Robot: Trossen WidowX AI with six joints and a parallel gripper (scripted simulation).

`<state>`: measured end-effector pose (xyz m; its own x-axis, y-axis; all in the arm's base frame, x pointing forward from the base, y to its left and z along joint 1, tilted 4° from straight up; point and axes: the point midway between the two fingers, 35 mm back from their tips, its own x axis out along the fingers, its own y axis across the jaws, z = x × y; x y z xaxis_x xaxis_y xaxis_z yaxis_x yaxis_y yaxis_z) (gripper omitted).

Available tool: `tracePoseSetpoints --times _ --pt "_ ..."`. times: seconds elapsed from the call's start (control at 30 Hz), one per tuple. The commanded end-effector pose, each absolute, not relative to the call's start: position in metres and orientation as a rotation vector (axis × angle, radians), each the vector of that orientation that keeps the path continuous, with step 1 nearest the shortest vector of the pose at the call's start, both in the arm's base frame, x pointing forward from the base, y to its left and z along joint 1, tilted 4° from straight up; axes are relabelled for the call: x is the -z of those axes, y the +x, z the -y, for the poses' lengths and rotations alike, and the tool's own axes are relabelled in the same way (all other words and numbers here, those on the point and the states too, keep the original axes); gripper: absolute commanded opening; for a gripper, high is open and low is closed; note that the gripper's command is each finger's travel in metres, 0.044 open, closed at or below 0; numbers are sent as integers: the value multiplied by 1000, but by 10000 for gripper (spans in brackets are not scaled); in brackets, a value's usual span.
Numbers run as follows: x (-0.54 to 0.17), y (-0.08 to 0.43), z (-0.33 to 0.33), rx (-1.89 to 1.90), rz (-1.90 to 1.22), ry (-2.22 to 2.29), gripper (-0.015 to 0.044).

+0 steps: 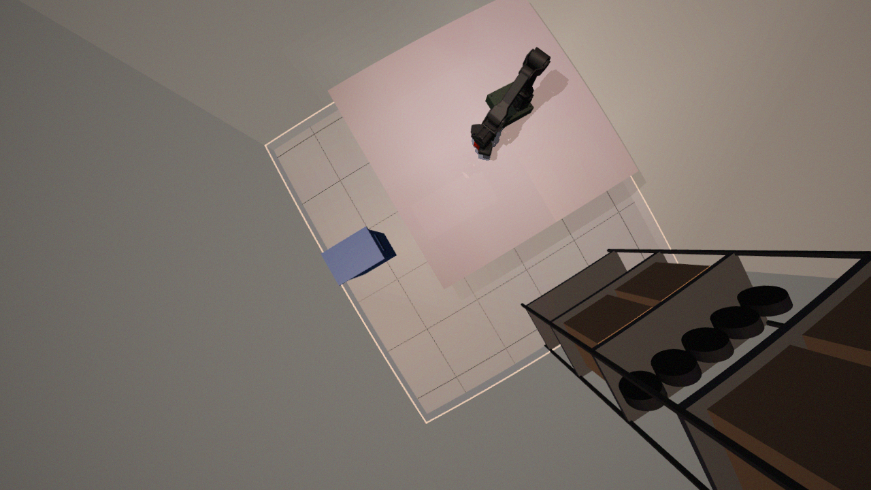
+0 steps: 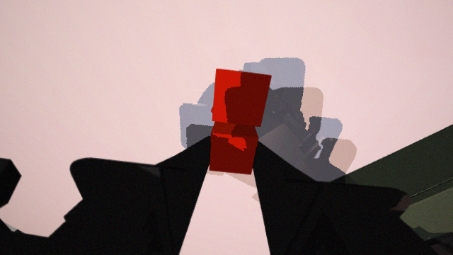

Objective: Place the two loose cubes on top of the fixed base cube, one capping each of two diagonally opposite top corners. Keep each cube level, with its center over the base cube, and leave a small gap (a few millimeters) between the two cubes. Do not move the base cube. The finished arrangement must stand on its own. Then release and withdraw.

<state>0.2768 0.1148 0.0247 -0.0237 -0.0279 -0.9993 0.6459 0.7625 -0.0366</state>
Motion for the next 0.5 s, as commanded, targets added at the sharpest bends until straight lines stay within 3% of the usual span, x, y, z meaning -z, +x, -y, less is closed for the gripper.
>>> tracePoseSetpoints --times 0.0,0.23,0.37,0.47 --pt "-24 276 -114 579 -1511 517 105" --pt "-24 276 -114 579 -1511 517 105" --pt "-24 276 -114 579 -1511 517 205" --pt "-24 276 -114 579 -1511 517 205"
